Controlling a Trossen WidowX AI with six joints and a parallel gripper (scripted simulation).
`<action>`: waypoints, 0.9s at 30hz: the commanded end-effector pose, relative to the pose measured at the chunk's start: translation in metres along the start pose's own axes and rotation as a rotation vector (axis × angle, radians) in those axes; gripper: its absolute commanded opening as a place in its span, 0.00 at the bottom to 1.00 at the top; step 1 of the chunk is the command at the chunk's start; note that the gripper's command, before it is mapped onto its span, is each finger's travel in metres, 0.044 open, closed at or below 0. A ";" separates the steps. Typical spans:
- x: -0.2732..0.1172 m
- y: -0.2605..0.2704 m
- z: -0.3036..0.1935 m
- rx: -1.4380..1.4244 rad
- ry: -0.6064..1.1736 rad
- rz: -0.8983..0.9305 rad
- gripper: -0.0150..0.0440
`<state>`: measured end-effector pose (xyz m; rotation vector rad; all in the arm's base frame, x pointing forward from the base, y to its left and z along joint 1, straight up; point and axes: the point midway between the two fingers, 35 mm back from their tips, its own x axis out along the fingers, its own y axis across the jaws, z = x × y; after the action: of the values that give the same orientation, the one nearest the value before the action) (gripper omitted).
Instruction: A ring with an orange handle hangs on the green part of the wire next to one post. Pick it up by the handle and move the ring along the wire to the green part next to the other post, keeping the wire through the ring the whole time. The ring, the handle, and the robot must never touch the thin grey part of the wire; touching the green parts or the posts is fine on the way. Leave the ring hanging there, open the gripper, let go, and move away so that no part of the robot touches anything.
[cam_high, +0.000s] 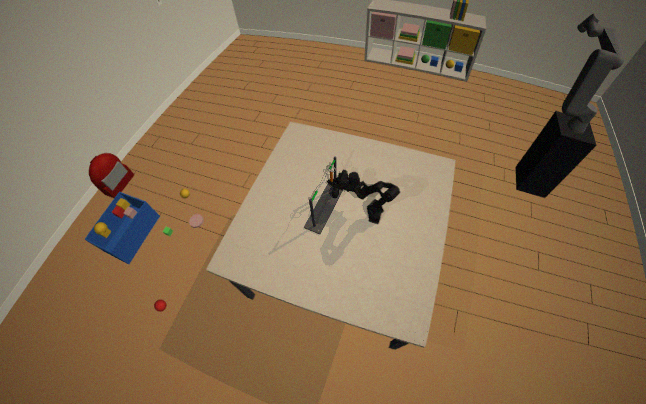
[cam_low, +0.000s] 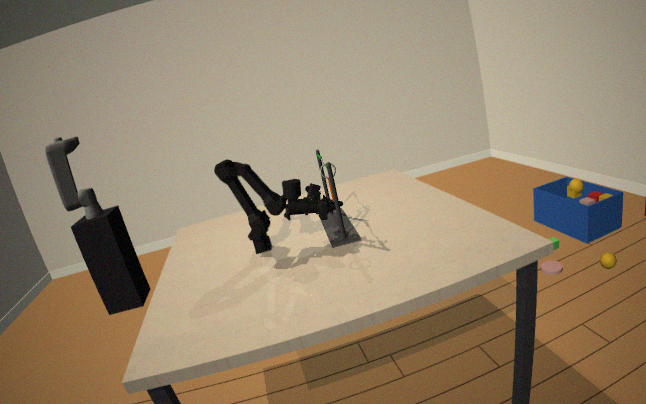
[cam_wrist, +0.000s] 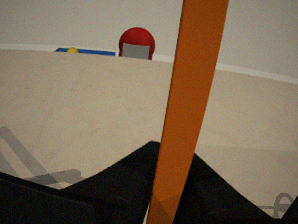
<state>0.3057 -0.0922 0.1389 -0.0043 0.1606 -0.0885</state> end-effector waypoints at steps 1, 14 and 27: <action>0.000 0.000 0.000 0.000 0.000 0.000 0.08; 0.000 0.000 0.000 0.000 0.000 0.000 0.00; -0.003 0.003 0.018 0.003 -0.002 0.013 0.00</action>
<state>0.3053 -0.0905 0.1528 -0.0034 0.1626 -0.0828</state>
